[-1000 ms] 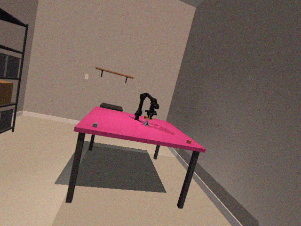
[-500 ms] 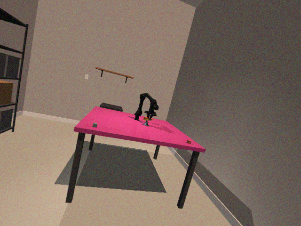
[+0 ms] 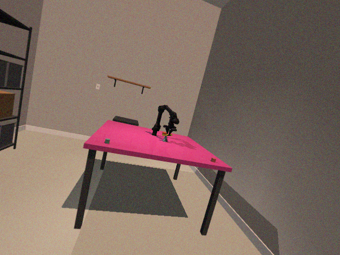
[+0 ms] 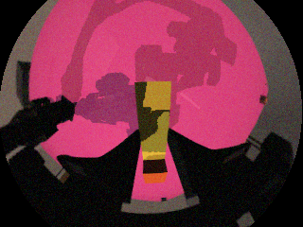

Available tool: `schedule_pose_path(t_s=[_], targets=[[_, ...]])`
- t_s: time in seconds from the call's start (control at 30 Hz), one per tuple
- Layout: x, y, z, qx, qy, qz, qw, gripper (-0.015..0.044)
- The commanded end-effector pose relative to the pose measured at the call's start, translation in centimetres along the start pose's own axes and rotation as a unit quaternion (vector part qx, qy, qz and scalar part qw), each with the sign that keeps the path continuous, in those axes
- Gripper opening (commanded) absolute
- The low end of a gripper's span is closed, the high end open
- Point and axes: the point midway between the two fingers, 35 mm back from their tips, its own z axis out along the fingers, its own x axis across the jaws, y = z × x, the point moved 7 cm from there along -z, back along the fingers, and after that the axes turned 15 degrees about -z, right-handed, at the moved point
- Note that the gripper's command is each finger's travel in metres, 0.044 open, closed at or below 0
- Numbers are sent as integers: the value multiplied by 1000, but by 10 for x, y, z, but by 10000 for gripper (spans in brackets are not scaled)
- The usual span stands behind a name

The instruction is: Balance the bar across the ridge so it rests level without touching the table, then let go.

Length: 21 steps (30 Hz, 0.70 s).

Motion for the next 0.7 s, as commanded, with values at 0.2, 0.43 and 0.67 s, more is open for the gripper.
schedule_pose_path(t_s=[0.2,0.43,0.67], targets=[[0,0,1,2,0,-1,1000,0],[0,0,1,2,0,-1,1000,0],[0,-1,2,2,0,-1,1000,0]])
